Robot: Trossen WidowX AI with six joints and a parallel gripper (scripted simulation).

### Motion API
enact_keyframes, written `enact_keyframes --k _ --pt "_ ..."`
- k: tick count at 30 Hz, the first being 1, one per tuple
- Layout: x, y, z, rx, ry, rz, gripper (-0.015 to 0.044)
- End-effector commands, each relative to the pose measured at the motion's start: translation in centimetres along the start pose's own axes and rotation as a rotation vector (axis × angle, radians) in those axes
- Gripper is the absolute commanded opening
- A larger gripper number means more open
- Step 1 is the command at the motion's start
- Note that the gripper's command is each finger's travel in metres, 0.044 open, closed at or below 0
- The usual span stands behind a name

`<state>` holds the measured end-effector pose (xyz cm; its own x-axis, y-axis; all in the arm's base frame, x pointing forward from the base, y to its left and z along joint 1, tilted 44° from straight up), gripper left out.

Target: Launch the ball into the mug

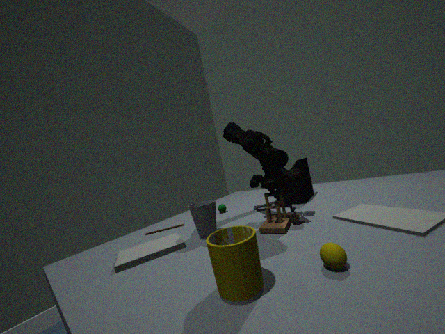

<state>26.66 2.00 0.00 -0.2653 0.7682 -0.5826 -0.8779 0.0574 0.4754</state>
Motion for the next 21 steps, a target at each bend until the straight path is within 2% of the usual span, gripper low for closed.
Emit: enact_keyframes --k 1,6,10,12,14,15,21 --pt "0.0 0.0 0.0 0.000 -0.001 -0.001 0.0157" --pt "0.1 0.2 1.2 -0.006 0.000 0.007 0.0289" --pt "1.0 2.7 8.0 -0.037 0.006 0.055 0.0394" --pt "1.3 4.0 10.2 -0.045 0.010 0.072 0.0440" --pt "1.3 4.2 10.5 -0.046 0.010 0.074 0.0440" --pt "1.3 3.0 9.1 -0.060 0.011 0.073 0.0440" --pt "1.4 -0.9 11.2 -0.233 -0.007 0.128 0.0440"
Point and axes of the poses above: the point midway between the two fingers, 35 mm back from their tips, its own z axis back along the fingers, its own x axis across the jaws, y = z × x, the point moved 5 cm from there along z, back along the fingers, and after that the axes turned 15 degrees about z, right-handed, at the moved point
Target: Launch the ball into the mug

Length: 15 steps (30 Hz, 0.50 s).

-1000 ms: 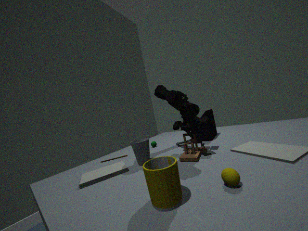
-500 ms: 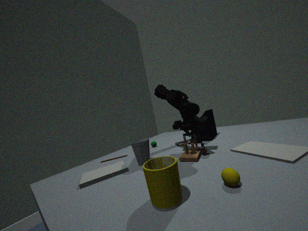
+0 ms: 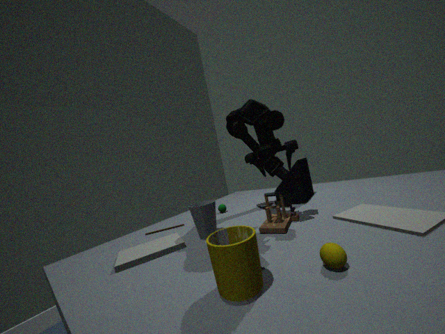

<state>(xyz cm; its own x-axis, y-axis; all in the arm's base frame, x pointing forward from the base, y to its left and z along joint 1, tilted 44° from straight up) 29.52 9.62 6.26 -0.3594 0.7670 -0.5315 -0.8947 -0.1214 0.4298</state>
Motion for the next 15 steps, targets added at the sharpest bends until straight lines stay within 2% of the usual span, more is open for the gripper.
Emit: enact_keyframes --k 1,15 --pt "-0.4 -2.7 1.1 -0.114 0.000 0.030 0.0440" --pt "-3.6 -12.5 7.1 -0.544 0.123 0.115 0.0440"
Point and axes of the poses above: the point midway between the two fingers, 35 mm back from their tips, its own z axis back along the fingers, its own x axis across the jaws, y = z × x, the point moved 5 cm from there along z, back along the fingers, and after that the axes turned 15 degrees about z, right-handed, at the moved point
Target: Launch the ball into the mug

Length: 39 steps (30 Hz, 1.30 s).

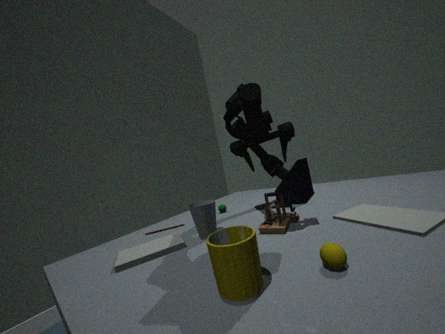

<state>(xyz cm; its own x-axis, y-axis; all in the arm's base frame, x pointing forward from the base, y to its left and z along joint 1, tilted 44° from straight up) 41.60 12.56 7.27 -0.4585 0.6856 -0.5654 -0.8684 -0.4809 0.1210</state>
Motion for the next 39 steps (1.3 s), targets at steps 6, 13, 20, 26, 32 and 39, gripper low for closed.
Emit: enact_keyframes --k 6,13,20,26,32,39 --pt "-4.2 -6.3 1.7 -0.229 0.157 0.039 0.0440" --pt "-8.8 -9.2 3.6 -0.335 0.297 0.021 0.0440" --pt "-8.8 -9.2 3.6 -0.335 0.297 0.021 0.0440" --pt "-8.8 -9.2 3.6 -0.335 0.297 0.021 0.0440" --pt "-8.8 -9.2 3.6 -0.335 0.297 0.021 0.0440" --pt "-8.8 -9.2 3.6 -0.335 0.297 0.021 0.0256"
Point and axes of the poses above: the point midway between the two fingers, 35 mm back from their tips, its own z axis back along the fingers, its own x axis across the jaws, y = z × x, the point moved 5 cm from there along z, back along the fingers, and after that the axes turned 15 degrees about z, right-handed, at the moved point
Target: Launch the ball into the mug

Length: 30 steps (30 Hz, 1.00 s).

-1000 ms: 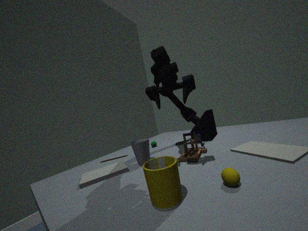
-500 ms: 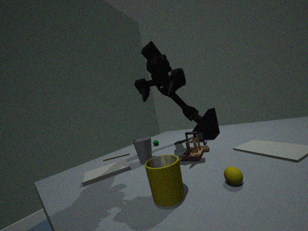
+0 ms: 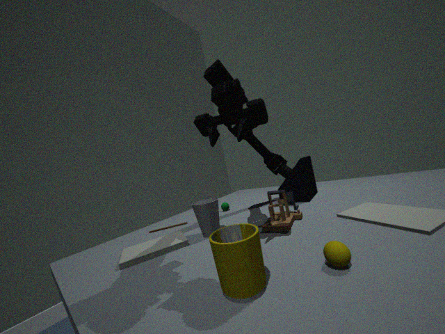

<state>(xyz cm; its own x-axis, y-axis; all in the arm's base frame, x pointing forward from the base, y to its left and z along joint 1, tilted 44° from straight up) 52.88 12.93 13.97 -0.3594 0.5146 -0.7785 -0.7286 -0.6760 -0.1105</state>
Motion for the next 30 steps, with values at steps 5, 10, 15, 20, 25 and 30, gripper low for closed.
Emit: enact_keyframes --k 5,10,15,20,25,30 --pt "-0.1 0.0 0.0 0.000 0.004 0.003 0.0125" --pt "-0.1 0.0 0.0 0.000 0.004 0.003 0.0000" --pt "-0.1 0.0 0.0 0.000 0.004 0.003 0.0000" --pt "0.5 0.1 0.0 0.008 -0.001 0.023 0.0000" --pt "4.3 1.1 0.0 0.066 -0.039 0.168 0.0000" --pt "7.5 2.4 0.1 0.121 -0.078 0.312 0.0000"
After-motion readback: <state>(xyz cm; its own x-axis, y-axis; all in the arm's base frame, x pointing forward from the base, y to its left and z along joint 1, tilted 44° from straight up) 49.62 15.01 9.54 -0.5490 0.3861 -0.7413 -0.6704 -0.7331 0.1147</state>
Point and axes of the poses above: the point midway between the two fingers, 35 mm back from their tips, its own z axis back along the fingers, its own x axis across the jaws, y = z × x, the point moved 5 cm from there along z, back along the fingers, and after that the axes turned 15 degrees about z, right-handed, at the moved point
